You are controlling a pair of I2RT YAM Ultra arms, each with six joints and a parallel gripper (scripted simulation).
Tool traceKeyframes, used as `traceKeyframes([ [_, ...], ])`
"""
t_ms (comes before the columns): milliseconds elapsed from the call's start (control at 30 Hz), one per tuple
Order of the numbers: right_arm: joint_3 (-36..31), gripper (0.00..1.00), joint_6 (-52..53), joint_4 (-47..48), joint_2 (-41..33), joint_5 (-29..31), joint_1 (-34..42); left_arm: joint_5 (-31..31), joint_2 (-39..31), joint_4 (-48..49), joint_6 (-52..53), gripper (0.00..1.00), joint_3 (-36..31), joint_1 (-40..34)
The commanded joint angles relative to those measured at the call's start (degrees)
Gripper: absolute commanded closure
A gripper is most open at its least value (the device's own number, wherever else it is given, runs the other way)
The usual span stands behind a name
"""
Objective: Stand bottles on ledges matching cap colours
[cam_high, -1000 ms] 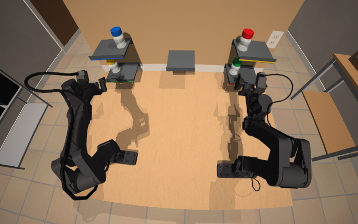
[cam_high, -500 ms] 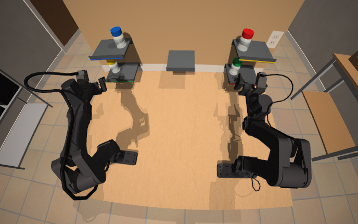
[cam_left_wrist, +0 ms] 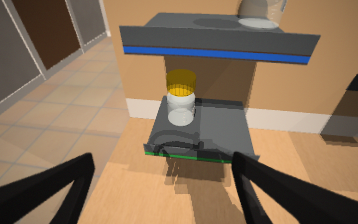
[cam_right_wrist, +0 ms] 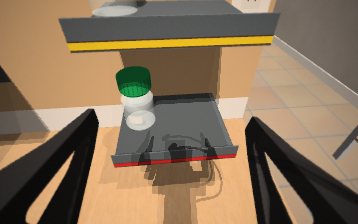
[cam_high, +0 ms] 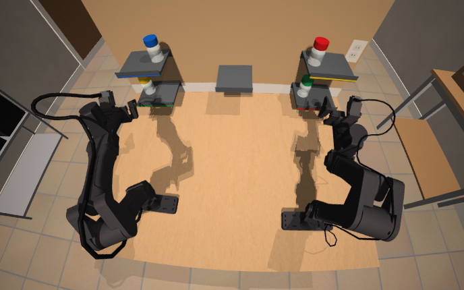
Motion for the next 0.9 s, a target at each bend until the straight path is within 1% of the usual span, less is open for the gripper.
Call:
traceKeyframes([
  [0, 2.6, 0.00, 0.7, 1.1, 1.6, -3.0, -2.9, 0.6, 1.0, 1.2, 0.1, 0.00, 0.4, 0.6],
  [133, 3.3, 0.00, 0.8, 0.8, 2.5, -2.9, -4.7, 0.6, 1.0, 1.2, 0.1, 0.00, 0.4, 0.6],
  [600, 3.4, 0.00, 0.6, 0.8, 2.6, -2.9, -4.5, 0.6, 1.0, 1.2, 0.1, 0.00, 0.4, 0.6],
  [633, 3.4, 0.00, 0.6, -0.4, 2.6, -3.3, -4.5, 1.0, 0.9, 2.3, 0.0, 0.11, 0.8, 0.6],
  [667, 3.4, 0.00, 0.5, -1.6, 2.0, -2.6, -4.4, 0.4, 1.0, 3.4, -0.4, 0.19, 0.8, 0.6],
  [767, 3.9, 0.00, 0.2, -6.0, 0.2, -1.5, -3.5, -0.5, 2.3, 7.6, -1.0, 0.19, 1.2, -0.4],
  [867, 5.5, 0.00, -0.2, -13.3, -3.4, -0.3, -2.1, -1.2, 6.3, 14.9, -1.8, 0.19, 1.5, -1.2],
])
